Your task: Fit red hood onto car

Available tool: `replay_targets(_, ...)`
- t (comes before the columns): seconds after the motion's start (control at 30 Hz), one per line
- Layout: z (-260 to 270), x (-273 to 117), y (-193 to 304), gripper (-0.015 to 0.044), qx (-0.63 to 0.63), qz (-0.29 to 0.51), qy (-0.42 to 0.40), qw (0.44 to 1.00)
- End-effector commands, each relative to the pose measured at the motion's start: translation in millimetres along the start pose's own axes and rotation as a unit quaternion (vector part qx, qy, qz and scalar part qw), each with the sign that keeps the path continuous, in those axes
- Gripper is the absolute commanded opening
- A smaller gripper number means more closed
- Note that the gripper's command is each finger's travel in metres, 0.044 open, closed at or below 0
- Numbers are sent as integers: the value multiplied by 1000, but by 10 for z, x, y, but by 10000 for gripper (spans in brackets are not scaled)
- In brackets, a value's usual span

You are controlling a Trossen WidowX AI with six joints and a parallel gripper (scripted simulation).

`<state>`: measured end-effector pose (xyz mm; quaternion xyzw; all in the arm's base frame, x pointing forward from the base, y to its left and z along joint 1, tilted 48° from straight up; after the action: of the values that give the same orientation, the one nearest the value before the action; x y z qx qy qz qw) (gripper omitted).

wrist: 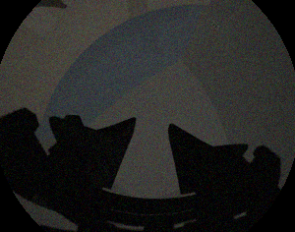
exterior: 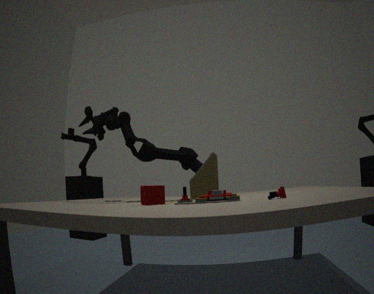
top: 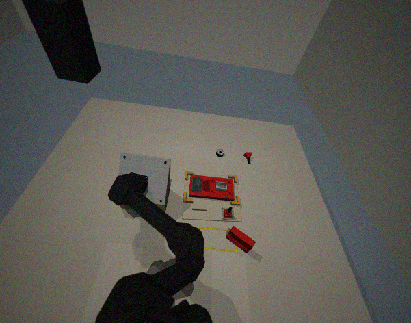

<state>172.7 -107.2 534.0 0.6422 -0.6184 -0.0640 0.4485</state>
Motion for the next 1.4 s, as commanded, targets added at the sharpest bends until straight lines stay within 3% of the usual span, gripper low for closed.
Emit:
replay_targets(0.0, 3, 1, 4, 193, 0, 1, 1, 1000)
replay_targets(0.27, 121, 23, 332, 0, -20, 67, 25, 997)
replay_targets(0.97, 350, -304, 1522, 0, -85, 302, 23, 949)
replay_targets(1.37, 388, -590, 1879, 0, -109, 381, 27, 918)
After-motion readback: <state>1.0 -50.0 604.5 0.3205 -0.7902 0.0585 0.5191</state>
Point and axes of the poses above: the point midway between the two fingers, 35 mm back from their tips, its own x axis out along the fingers, its own z axis across the jaws, y = z × x, the point moved 8 cm from there along -x, back along the fingers, and after that the axes turned 3 degrees about x, right-handed, at the moved point
